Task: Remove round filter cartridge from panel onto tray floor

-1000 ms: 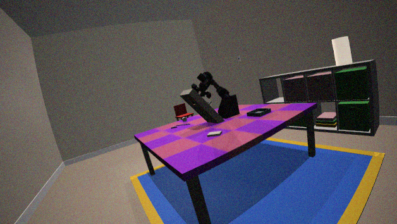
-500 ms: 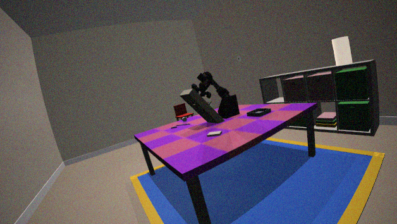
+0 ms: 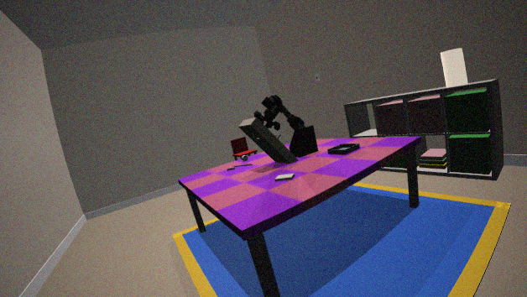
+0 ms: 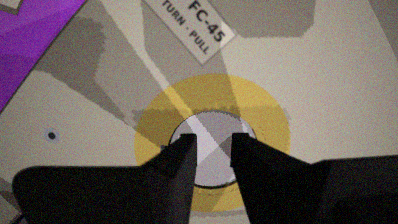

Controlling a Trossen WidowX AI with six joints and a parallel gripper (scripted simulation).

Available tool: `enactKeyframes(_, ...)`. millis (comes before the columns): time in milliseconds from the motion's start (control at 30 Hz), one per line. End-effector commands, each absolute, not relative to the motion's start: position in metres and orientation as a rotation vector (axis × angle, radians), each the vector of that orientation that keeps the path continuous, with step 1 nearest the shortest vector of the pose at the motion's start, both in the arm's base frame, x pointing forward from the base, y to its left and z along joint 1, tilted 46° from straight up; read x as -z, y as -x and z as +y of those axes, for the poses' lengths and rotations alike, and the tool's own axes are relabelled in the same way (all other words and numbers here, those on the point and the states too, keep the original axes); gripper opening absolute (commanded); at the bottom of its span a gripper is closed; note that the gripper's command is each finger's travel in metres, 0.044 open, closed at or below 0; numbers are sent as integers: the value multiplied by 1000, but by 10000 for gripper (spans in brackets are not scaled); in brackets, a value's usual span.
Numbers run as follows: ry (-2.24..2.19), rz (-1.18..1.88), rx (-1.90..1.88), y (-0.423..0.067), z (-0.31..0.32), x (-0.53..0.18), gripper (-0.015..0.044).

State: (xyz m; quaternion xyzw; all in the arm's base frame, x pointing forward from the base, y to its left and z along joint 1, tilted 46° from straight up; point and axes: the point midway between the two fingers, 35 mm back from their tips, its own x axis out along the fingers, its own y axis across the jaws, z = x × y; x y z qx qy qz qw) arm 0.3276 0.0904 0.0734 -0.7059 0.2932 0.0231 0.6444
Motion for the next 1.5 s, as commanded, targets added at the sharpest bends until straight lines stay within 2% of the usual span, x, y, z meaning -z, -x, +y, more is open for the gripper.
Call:
enactKeyframes(0, 1593, 683, -44, -331, 85, -71, 0)
enactKeyframes(833, 1593, 683, -44, -331, 85, -71, 0)
enactKeyframes(1467, 1591, 688, -51, -269, 117, -101, 0)
